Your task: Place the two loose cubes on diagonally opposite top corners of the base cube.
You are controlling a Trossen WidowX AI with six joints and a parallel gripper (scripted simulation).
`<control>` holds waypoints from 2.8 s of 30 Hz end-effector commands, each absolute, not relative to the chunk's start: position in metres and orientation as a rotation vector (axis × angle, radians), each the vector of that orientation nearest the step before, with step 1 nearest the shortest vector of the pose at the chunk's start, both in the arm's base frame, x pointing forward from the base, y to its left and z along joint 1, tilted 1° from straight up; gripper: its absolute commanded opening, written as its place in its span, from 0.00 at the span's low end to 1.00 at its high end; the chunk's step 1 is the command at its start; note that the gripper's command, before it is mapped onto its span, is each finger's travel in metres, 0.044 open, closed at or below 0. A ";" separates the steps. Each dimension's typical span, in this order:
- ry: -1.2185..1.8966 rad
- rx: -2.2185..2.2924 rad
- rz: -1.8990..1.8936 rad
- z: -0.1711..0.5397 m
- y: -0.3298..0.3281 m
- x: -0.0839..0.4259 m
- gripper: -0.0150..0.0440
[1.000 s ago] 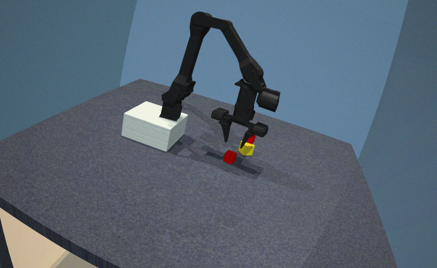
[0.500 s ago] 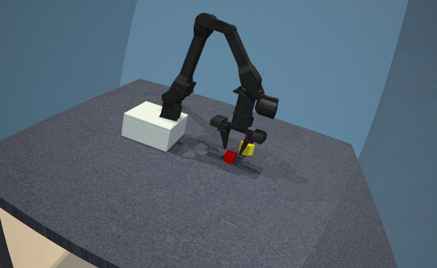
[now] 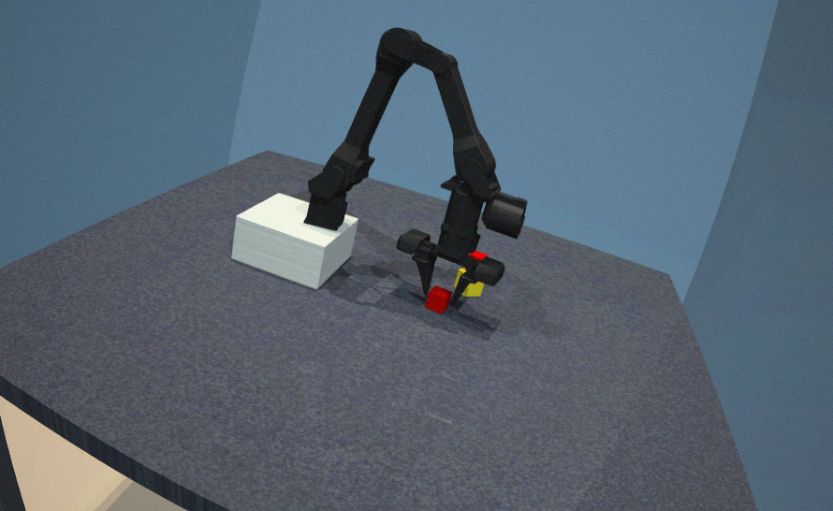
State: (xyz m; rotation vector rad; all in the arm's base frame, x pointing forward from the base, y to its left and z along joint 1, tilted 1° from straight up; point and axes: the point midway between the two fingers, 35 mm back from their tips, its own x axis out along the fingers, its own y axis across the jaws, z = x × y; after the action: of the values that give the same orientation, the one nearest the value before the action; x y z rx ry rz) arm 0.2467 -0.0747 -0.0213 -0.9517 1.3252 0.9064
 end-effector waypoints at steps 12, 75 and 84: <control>1.339 -0.933 0.848 -0.016 -0.084 0.250 0.43; 1.309 -0.977 0.934 0.087 -0.051 0.263 0.43; 1.296 -0.998 0.956 0.086 -0.028 0.279 0.43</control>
State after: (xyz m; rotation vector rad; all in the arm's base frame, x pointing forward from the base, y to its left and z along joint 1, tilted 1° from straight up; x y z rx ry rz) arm 0.2731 -0.0359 0.0868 -0.9940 1.3013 0.9515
